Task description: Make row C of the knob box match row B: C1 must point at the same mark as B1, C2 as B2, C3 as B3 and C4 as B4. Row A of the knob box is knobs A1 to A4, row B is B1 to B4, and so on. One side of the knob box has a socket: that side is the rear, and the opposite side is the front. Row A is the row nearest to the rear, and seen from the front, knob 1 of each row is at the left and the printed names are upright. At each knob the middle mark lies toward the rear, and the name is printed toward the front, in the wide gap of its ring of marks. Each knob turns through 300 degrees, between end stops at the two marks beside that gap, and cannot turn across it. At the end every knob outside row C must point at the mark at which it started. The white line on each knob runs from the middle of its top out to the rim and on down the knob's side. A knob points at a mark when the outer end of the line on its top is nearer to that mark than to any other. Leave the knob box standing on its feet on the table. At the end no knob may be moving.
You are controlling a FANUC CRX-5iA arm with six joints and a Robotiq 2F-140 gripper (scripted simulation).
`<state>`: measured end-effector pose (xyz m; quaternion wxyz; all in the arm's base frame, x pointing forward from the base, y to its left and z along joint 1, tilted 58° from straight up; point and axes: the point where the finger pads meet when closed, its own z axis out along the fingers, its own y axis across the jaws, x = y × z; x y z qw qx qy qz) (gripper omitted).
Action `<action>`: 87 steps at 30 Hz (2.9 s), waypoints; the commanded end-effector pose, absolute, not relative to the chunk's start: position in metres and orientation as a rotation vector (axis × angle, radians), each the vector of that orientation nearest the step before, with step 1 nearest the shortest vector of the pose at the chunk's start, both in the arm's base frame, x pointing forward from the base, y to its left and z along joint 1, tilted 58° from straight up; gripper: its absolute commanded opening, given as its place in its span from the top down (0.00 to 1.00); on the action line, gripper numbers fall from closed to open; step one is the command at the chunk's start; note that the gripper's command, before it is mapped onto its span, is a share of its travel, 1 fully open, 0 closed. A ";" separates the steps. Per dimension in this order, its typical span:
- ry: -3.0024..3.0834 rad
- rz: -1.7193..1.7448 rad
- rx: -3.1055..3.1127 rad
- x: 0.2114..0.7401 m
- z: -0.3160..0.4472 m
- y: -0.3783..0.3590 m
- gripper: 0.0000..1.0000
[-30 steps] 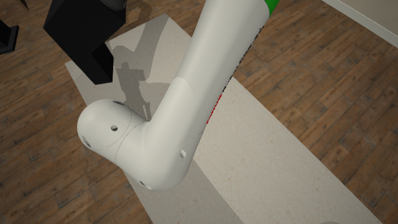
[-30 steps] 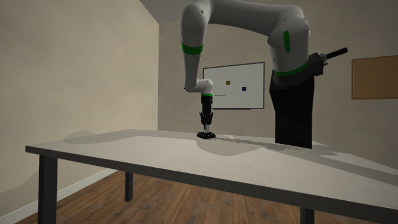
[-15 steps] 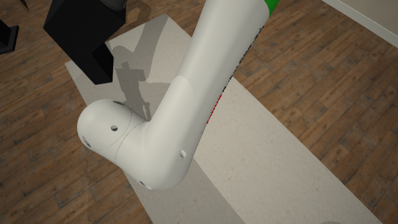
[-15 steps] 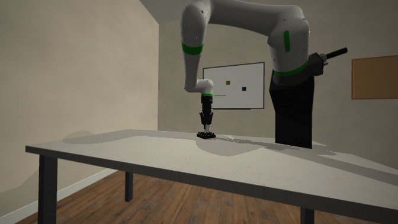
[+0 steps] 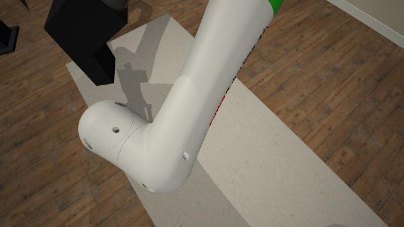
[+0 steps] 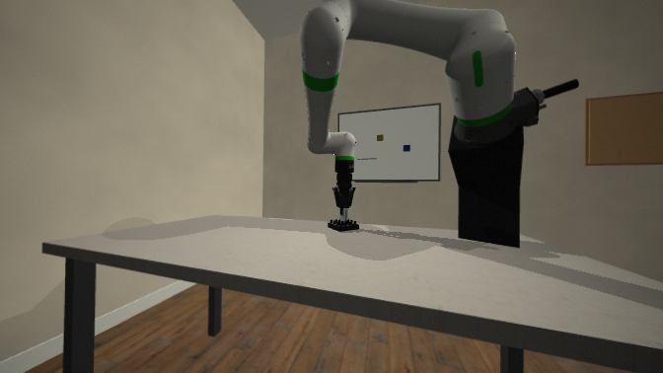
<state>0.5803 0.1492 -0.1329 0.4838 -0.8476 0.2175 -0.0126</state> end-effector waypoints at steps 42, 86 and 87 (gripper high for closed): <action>0.561 -0.013 -2.056 0.580 -0.133 0.149 0.95; 1.227 0.384 -1.773 0.580 -0.133 0.149 0.95; 1.251 0.399 -1.758 0.580 -0.133 0.149 0.95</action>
